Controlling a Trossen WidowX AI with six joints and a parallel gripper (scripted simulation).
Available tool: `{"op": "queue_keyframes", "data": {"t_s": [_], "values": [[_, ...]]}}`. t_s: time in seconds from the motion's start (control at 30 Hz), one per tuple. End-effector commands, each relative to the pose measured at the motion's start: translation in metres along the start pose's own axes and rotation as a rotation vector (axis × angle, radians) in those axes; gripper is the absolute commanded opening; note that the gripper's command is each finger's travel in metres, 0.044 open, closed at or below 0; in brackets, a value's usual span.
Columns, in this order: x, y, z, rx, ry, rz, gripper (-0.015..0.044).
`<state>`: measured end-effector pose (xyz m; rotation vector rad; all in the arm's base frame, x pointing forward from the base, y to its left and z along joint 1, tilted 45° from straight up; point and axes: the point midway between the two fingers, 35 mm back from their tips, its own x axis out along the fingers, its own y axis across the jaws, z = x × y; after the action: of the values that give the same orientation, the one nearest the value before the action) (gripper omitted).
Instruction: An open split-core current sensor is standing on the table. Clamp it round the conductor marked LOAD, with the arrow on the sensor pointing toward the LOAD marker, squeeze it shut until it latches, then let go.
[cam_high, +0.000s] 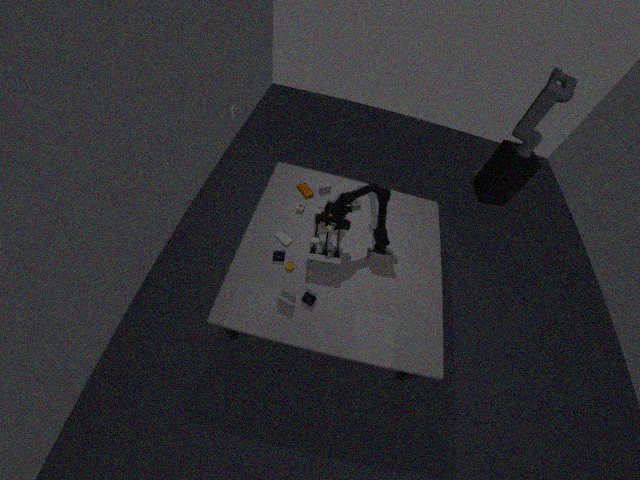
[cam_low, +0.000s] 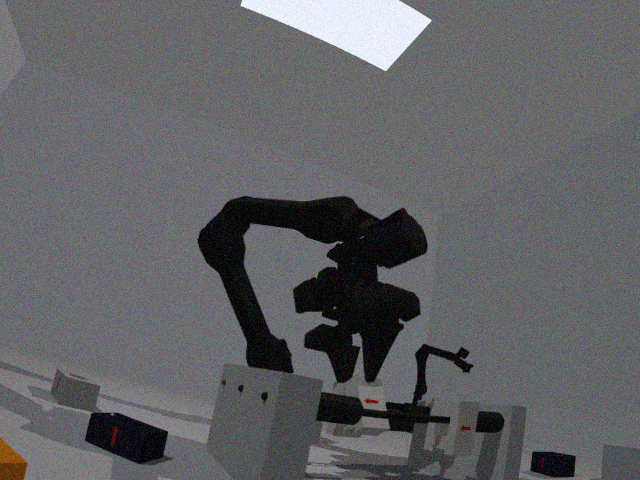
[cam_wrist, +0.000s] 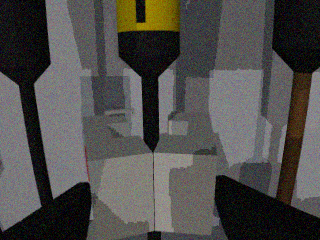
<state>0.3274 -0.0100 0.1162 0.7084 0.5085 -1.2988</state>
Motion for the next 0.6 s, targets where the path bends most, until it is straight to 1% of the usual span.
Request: {"op": "queue_keyframes", "data": {"t_s": [0.0, 0.03, 0.57], "values": [[0.0057, -0.0014, 0.0003, -0.007, -0.008, 0.002, 0.0000], [0.0015, -0.0002, 0.0002, 0.000, 0.000, 0.000, 0.0000], [0.0015, -0.0002, 0.0002, 0.000, 0.000, 0.000, 0.0000]]}}
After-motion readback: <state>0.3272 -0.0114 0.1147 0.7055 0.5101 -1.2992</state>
